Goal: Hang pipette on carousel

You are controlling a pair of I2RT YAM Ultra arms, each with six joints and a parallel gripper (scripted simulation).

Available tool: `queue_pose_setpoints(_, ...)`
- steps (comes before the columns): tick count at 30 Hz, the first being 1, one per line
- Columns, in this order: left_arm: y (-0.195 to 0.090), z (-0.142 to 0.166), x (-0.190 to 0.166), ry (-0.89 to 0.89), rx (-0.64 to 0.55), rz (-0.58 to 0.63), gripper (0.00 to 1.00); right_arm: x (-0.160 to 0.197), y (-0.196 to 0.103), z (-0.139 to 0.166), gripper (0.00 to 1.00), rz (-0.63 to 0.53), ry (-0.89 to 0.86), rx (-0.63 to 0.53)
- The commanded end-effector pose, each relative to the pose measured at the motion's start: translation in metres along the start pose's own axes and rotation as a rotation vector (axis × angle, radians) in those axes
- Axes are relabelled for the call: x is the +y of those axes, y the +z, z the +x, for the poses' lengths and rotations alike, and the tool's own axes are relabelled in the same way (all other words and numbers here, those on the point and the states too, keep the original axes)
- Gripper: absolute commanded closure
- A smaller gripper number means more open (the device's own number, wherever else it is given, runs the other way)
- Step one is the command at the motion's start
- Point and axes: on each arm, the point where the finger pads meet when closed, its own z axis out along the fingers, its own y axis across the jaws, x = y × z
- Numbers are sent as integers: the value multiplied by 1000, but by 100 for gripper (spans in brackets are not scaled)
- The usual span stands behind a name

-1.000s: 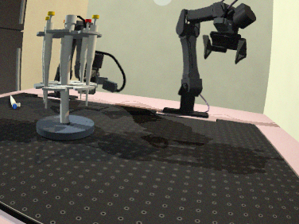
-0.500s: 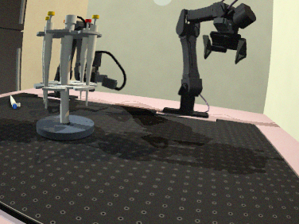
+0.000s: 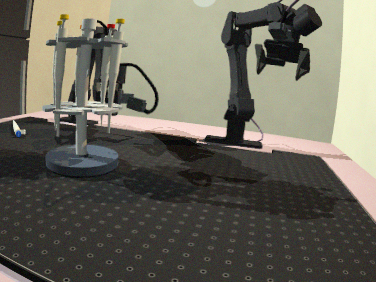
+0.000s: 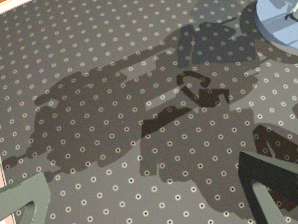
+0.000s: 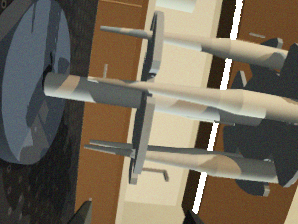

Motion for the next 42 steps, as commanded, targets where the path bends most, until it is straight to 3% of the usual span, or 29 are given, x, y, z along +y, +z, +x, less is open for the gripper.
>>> queue_pose_setpoints(1,-4,-7,3,16,-29,-8,0,-6,1,-2,51,14,17,-5)
queue_pose_setpoints(42,-4,-7,3,16,-29,-8,0,-24,5,-6,51,46,56,-8)
